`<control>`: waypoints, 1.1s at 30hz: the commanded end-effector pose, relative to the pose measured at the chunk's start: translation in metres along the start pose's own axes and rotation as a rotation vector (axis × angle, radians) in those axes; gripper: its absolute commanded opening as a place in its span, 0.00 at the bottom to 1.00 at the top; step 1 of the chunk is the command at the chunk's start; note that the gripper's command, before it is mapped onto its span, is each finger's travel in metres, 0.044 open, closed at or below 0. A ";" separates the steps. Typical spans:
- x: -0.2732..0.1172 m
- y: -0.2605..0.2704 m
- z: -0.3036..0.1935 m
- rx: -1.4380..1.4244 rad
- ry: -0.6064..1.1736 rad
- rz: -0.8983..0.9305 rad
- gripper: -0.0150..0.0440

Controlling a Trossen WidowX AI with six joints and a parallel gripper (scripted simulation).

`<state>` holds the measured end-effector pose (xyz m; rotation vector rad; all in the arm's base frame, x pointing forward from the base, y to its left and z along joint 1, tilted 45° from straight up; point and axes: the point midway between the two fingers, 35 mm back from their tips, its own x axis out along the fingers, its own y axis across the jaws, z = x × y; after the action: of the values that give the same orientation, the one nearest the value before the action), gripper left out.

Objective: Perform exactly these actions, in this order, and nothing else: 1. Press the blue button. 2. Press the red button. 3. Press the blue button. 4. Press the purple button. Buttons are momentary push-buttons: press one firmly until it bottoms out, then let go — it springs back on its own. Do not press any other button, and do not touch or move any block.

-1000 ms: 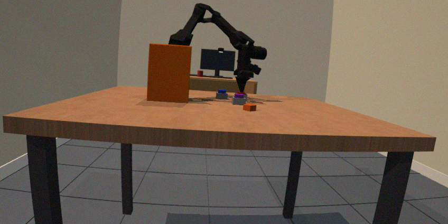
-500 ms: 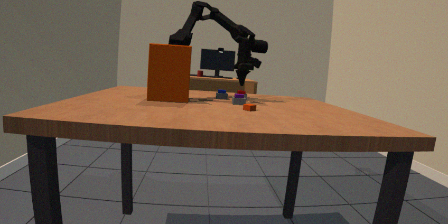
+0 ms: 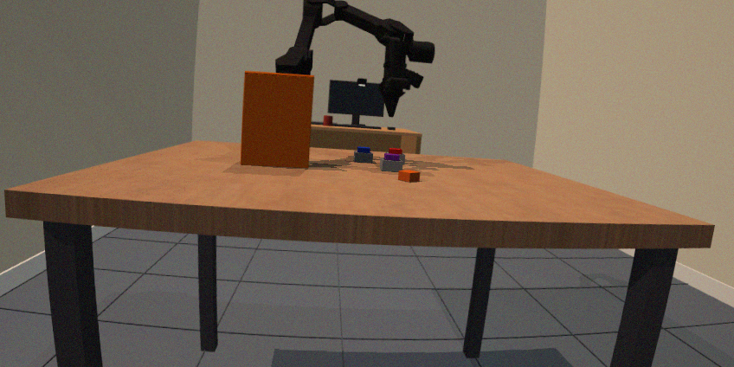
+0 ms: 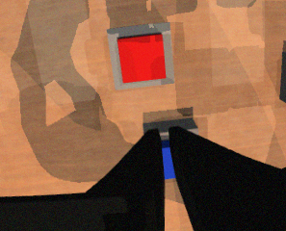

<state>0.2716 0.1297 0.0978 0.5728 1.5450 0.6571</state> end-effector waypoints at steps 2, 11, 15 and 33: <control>-0.001 -0.011 -0.053 0.007 0.005 0.002 0.29; 0.002 -0.015 -0.069 0.005 0.006 0.002 0.29; 0.045 -0.016 -0.068 0.005 0.005 0.000 0.29; 0.078 -0.015 -0.070 0.005 0.006 0.005 0.29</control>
<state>0.1977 0.1655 0.0404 0.5770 1.5474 0.6667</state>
